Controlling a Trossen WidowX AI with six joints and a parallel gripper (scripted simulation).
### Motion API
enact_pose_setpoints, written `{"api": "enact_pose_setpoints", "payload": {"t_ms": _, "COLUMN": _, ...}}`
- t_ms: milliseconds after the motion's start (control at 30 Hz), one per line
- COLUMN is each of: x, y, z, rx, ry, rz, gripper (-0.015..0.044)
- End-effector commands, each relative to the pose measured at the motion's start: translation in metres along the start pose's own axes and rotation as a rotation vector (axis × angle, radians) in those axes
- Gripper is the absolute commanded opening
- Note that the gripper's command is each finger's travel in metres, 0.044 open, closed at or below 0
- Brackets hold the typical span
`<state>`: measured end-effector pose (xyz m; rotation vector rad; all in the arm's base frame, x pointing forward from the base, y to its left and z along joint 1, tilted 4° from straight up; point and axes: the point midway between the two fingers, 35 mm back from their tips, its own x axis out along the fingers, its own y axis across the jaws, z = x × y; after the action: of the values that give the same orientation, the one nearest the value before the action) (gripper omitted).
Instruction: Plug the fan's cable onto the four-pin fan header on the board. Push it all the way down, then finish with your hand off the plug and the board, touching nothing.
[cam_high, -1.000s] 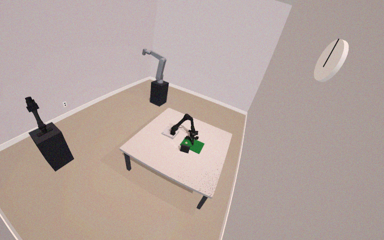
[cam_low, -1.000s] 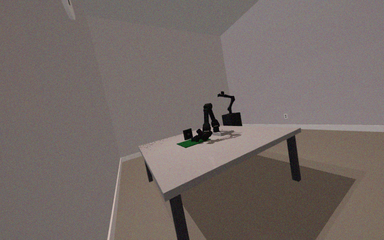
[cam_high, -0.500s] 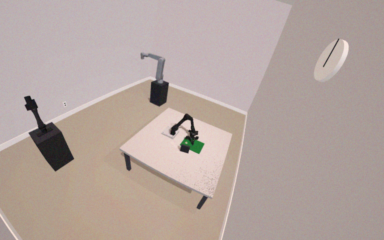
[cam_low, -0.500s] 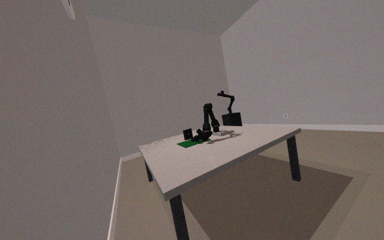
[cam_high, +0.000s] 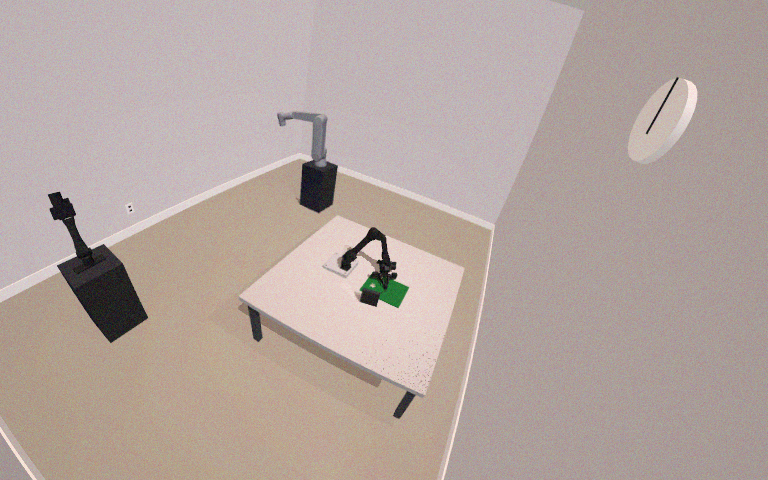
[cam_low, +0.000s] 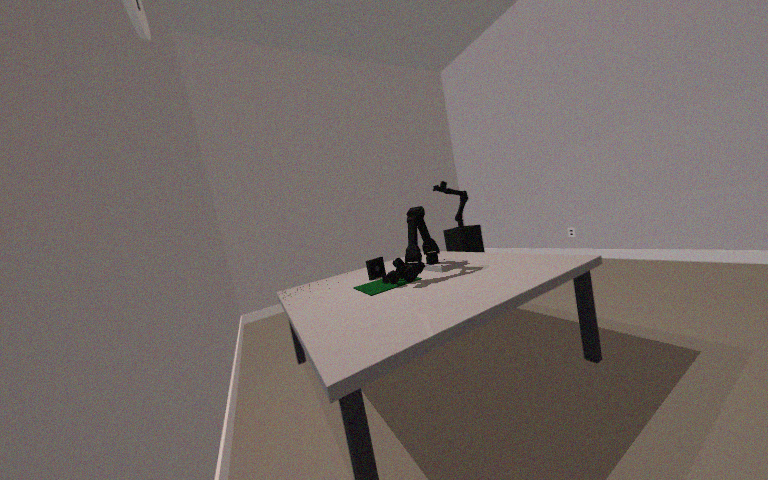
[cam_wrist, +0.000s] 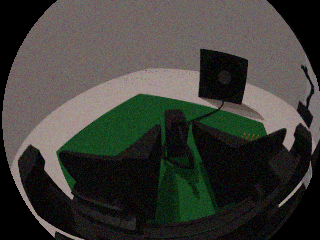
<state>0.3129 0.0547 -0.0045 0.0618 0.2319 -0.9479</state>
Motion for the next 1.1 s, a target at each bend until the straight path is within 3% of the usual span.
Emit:
{"api": "enact_pose_setpoints", "payload": {"t_ms": 0, "x": 0.000, "y": 0.000, "z": 0.000, "rx": 0.000, "ry": 0.001, "rz": 0.000, "gripper": 0.0140}}
{"api": "enact_pose_setpoints", "payload": {"t_ms": 1067, "x": -0.072, "y": 0.003, "z": 0.021, "rx": -0.005, "ry": 0.036, "rz": 0.010, "gripper": 0.0140}}
